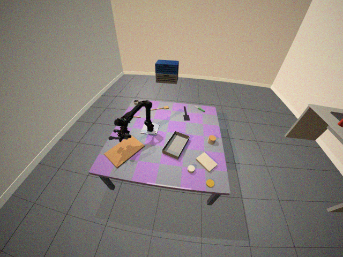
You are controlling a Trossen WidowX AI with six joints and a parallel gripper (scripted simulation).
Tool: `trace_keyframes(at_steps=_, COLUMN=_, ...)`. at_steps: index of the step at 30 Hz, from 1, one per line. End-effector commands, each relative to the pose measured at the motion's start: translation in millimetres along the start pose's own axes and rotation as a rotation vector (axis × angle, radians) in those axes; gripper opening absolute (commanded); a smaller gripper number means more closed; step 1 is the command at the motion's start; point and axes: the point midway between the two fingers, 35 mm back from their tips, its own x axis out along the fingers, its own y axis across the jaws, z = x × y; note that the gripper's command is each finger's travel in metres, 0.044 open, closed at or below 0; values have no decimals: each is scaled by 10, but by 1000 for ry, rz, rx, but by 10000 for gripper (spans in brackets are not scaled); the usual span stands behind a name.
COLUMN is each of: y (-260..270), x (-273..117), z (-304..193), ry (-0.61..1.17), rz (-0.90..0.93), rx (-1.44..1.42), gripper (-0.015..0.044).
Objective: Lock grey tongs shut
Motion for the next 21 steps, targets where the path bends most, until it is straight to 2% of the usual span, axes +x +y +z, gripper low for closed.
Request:
trace_keyframes(at_steps=1, y=3, x=-9, z=-86, ry=-32, rz=4, rx=-7, gripper=-150)
trace_keyframes(at_steps=21, y=6, x=36, z=-186, ry=-285, rz=6, rx=-2, gripper=-150)
